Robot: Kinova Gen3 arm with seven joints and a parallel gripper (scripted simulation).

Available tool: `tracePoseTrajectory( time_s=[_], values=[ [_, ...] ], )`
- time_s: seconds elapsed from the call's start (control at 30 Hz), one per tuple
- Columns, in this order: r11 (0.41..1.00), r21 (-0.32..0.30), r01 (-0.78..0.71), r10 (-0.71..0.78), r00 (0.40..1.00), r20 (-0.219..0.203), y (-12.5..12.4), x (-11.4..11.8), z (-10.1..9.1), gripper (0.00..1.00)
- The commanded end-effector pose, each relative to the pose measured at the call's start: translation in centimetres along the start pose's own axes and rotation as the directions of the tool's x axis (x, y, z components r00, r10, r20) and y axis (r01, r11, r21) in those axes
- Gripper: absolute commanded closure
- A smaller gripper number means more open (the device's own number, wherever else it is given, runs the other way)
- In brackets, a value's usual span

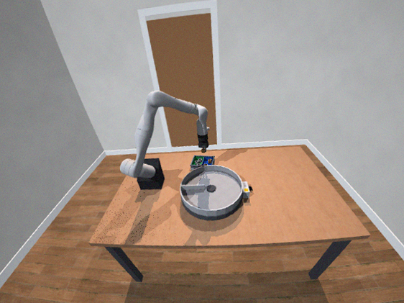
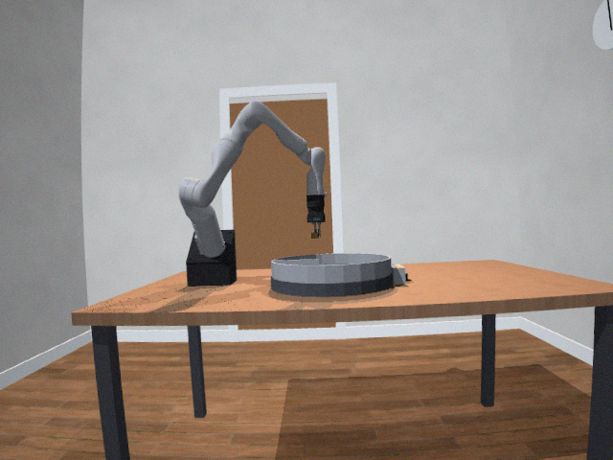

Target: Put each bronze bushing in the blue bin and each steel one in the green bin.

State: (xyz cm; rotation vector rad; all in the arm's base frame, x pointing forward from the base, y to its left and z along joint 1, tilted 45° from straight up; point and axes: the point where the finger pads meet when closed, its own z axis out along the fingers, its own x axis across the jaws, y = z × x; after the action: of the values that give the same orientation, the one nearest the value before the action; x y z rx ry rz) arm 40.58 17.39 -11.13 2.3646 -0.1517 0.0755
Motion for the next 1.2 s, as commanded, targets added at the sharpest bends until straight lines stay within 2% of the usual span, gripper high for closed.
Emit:
tracePoseTrajectory(
  time_s=[0.0,0.73,0.9,1.0,1.17],
  values=[
    [1.0,-0.009,0.01,-0.01,1.0,-0.006,-3.2,1.2,0.8,1.0],
    [1.0,-0.008,0.01,-0.01,1.0,-0.006,-3.2,1.2,0.7,1.0],
    [1.0,-0.008,0.01,-0.01,1.0,-0.006,-3.2,1.2,3.0,1.0],
    [1.0,-0.008,0.01,-0.01,1.0,-0.006,-3.2,1.2,3.0,1.0],
    [1.0,-0.008,0.01,-0.01,1.0,-0.006,-3.2,1.2,5.3,1.0]
  ],
)
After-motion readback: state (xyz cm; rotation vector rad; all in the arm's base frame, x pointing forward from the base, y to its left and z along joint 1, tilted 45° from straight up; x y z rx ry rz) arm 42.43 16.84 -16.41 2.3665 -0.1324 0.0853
